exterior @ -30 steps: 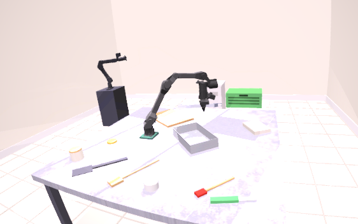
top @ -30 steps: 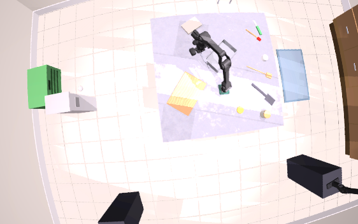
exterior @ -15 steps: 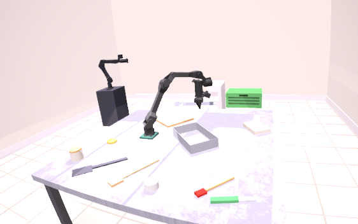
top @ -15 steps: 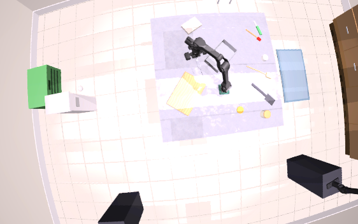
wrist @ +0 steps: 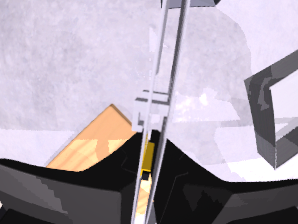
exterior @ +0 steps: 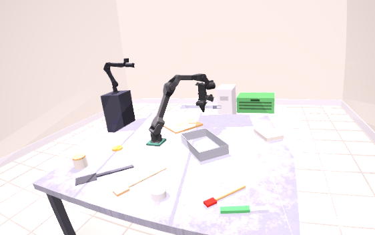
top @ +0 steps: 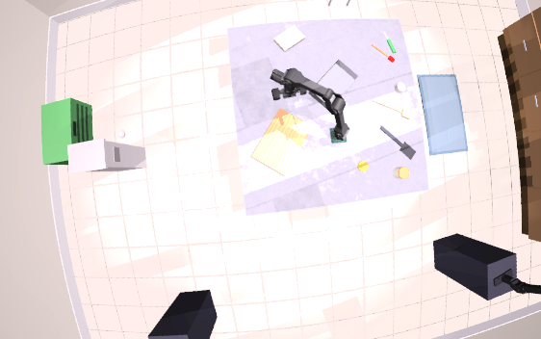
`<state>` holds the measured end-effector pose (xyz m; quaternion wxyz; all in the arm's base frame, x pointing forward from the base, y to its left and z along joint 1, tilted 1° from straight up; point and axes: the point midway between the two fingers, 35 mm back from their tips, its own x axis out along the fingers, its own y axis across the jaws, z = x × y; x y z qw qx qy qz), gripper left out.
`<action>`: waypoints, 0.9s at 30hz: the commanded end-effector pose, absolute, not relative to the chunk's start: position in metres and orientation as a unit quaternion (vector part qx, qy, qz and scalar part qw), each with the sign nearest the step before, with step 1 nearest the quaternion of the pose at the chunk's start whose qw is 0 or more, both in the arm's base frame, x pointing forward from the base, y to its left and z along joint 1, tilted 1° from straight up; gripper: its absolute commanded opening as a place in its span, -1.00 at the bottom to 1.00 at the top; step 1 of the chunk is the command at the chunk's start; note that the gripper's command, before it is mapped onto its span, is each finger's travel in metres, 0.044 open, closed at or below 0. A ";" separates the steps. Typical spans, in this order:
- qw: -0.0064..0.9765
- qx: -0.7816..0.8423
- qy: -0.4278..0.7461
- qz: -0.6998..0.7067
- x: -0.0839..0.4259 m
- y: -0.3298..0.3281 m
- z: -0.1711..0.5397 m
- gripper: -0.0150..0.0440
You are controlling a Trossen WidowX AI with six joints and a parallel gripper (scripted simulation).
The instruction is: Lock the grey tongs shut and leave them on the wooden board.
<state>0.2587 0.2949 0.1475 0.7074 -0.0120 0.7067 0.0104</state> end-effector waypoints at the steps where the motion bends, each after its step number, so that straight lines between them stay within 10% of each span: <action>1: 0.710 0.016 0.704 0.000 0.235 0.311 0.155 -1.00; 27: 0.693 0.130 0.700 -0.113 0.075 0.366 0.156 -1.00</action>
